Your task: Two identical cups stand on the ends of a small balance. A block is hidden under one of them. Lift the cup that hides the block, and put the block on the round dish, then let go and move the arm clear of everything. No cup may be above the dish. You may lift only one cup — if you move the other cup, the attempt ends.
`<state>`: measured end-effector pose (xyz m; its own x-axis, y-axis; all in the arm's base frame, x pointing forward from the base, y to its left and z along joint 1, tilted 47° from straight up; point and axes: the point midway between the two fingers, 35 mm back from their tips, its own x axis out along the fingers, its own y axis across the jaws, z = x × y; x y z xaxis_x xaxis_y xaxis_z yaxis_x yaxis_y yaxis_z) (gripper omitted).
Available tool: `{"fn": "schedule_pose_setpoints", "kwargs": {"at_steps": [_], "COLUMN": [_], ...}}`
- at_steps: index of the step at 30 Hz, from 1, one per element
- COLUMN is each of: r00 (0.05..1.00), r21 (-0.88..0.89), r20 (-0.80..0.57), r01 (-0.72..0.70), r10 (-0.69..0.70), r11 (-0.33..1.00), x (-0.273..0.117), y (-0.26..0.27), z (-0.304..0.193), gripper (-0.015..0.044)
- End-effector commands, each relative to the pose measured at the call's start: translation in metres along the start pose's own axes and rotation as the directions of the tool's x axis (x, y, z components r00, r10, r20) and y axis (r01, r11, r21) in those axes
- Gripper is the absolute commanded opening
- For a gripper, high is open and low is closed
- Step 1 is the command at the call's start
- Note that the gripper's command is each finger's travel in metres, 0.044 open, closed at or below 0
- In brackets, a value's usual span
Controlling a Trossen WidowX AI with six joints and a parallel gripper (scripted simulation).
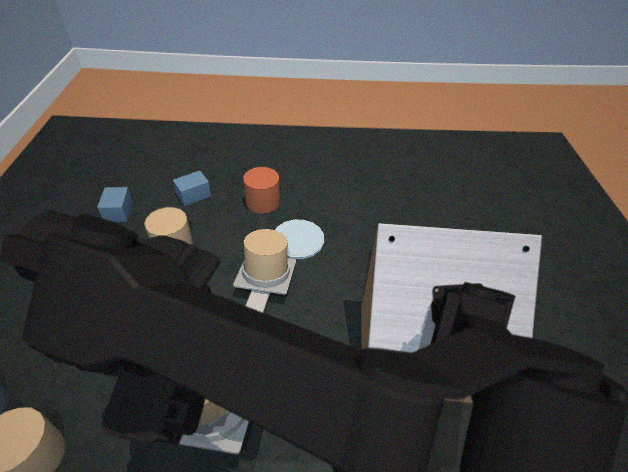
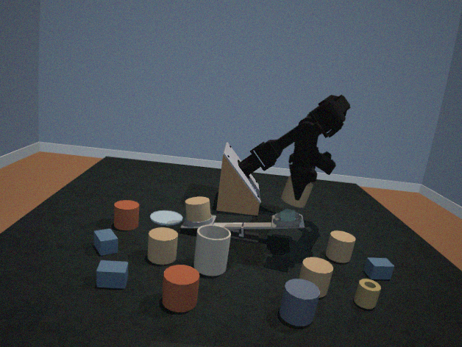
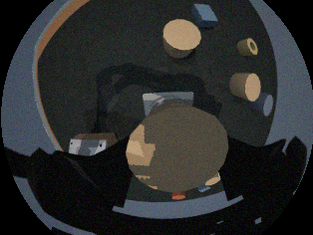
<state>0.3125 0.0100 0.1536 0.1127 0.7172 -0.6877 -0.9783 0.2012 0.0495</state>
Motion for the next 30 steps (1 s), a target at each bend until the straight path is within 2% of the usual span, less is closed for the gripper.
{"fn": "schedule_pose_setpoints", "kwargs": {"at_steps": [1,14,30], "r00": [1.0,1.0,1.0], "r21": [-0.002,-0.002,0.0], "r20": [-0.001,0.003,0.005], "r01": [0.009,0.008,-0.001], "r10": [-0.009,-0.008,0.001], "r11": [1.0,1.0,1.0], "x": [-0.008,-0.025,-0.018], "y": [0.0,0.003,0.003], "z": [-0.001,0.0,0.001], "gripper": [0.0,0.0,0.0]}}
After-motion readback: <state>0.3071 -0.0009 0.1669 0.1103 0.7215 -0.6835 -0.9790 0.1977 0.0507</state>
